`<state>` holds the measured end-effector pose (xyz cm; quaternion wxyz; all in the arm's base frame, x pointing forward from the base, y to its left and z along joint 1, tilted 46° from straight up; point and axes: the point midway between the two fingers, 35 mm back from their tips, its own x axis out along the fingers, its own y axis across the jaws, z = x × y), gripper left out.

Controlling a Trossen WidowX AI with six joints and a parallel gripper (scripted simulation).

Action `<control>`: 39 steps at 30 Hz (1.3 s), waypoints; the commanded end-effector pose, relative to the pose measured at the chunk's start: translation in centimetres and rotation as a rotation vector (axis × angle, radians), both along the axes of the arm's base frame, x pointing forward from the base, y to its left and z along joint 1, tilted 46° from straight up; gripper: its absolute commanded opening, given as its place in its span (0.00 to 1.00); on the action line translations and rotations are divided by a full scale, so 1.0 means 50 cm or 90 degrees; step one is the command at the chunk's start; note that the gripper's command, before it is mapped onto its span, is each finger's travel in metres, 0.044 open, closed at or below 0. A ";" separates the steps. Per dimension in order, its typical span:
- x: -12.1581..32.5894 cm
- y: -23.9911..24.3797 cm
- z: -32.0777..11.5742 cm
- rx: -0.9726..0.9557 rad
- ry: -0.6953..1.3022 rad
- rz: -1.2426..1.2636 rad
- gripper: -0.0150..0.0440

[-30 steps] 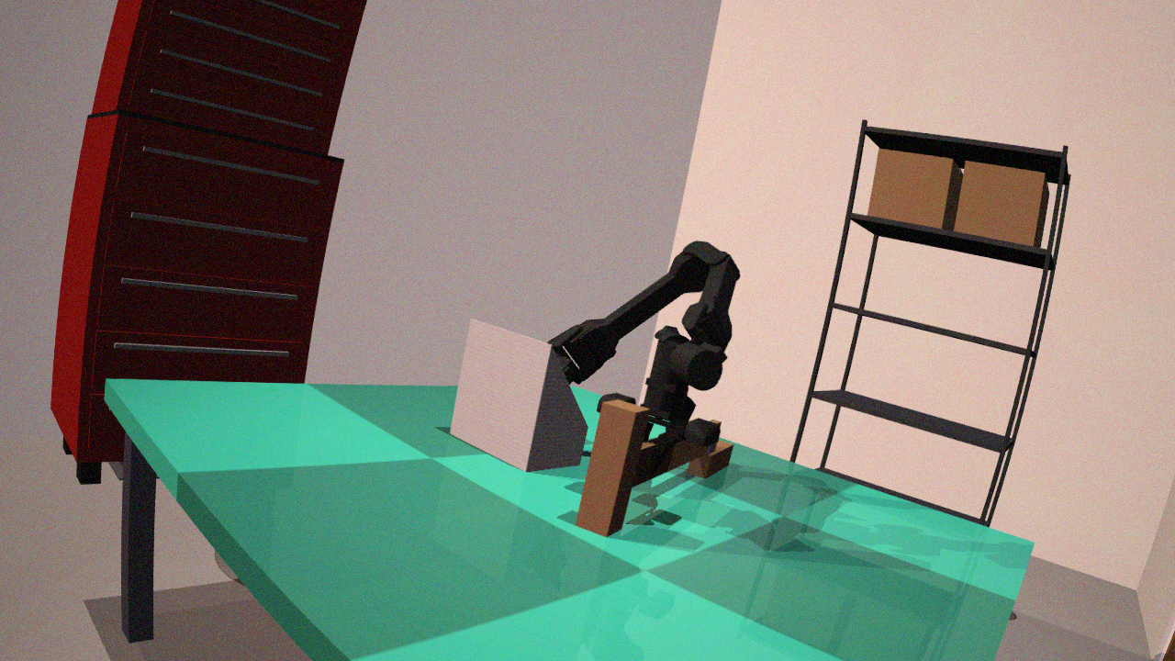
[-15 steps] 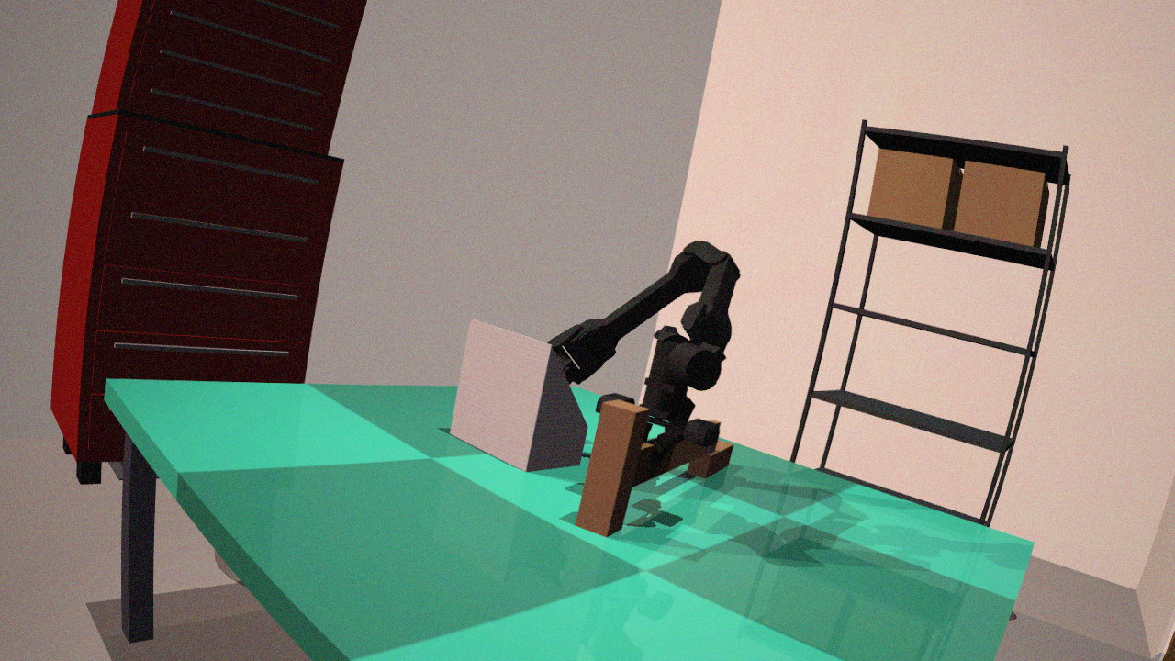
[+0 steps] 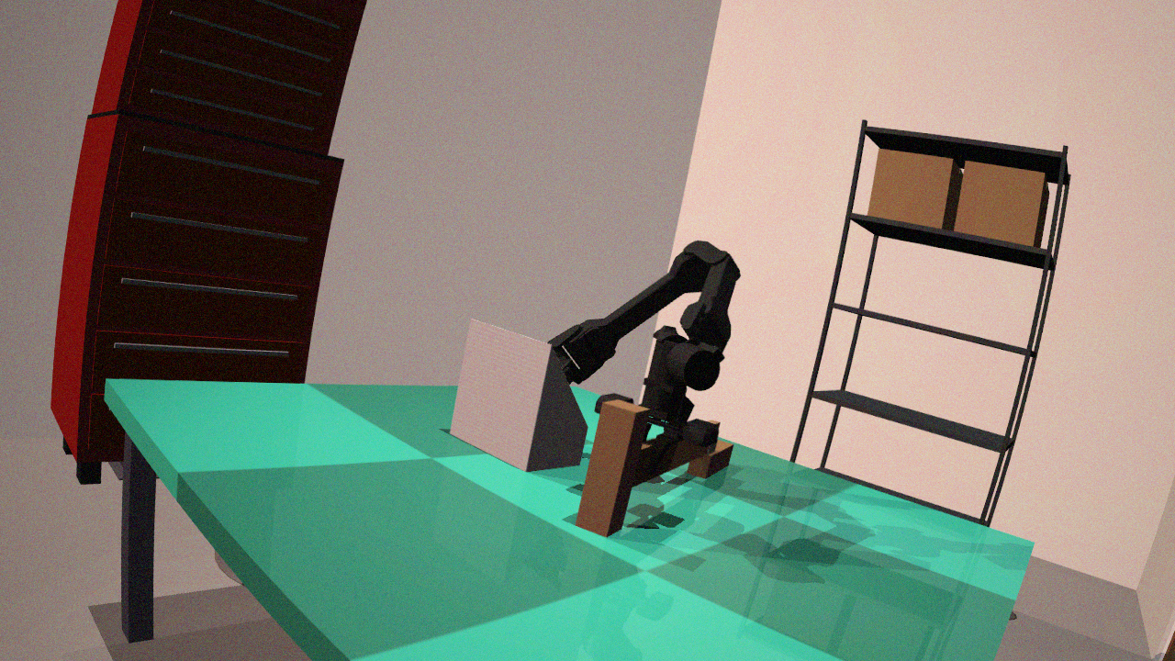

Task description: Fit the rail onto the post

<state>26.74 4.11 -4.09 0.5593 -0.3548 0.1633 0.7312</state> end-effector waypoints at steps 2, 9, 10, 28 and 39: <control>0.008 -0.008 0.000 -0.001 -0.007 -0.004 0.25; 0.001 -0.002 -0.002 0.000 0.000 0.000 0.39; 0.001 -0.002 -0.002 0.000 0.000 0.000 0.43; -0.001 -0.003 0.017 0.000 -0.001 -0.001 1.00; -0.014 -0.006 0.081 0.000 -0.006 -0.004 1.00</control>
